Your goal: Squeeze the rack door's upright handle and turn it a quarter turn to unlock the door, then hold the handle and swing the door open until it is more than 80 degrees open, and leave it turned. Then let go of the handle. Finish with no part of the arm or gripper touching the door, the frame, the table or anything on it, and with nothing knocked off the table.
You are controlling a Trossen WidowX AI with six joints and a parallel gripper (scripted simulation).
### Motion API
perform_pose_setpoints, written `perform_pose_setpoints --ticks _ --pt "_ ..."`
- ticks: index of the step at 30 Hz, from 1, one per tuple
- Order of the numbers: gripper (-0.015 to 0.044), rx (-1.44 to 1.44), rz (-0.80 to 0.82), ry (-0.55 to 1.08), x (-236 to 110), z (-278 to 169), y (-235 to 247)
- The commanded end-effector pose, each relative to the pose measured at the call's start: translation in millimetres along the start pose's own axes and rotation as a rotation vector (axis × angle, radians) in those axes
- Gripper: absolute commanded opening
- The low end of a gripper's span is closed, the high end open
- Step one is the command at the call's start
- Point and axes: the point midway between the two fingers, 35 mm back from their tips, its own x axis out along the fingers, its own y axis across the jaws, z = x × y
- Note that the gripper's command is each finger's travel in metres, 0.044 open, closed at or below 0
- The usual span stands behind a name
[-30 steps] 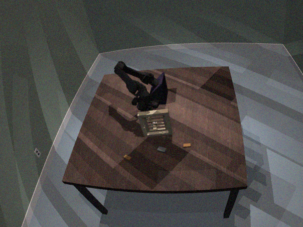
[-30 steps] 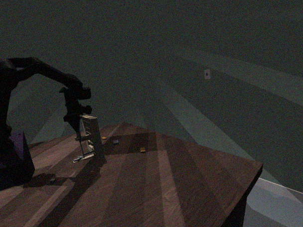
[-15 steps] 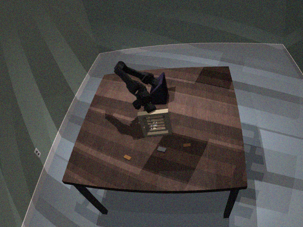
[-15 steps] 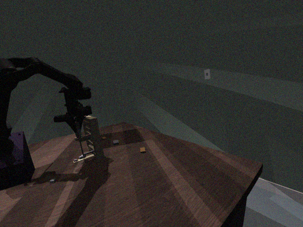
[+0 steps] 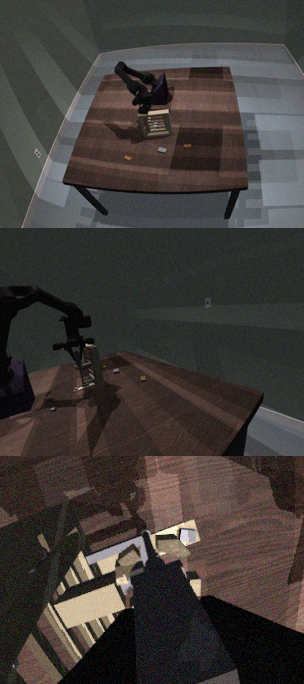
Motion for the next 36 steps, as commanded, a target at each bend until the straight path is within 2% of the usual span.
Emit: perform_pose_setpoints --ticks 1,14,24,27,36 --pt "0.0018 0.134 0.0 0.003 0.8 0.0 0.6" --pt "0.0018 0.134 0.0 0.003 0.8 0.0 0.6" --pt "0.0281 0.134 0.0 0.003 0.8 0.0 0.6" --pt "0.029 0.101 0.0 0.003 0.8 -0.1 0.6" --pt "0.029 -0.335 0.002 0.004 0.7 -0.2 0.7"
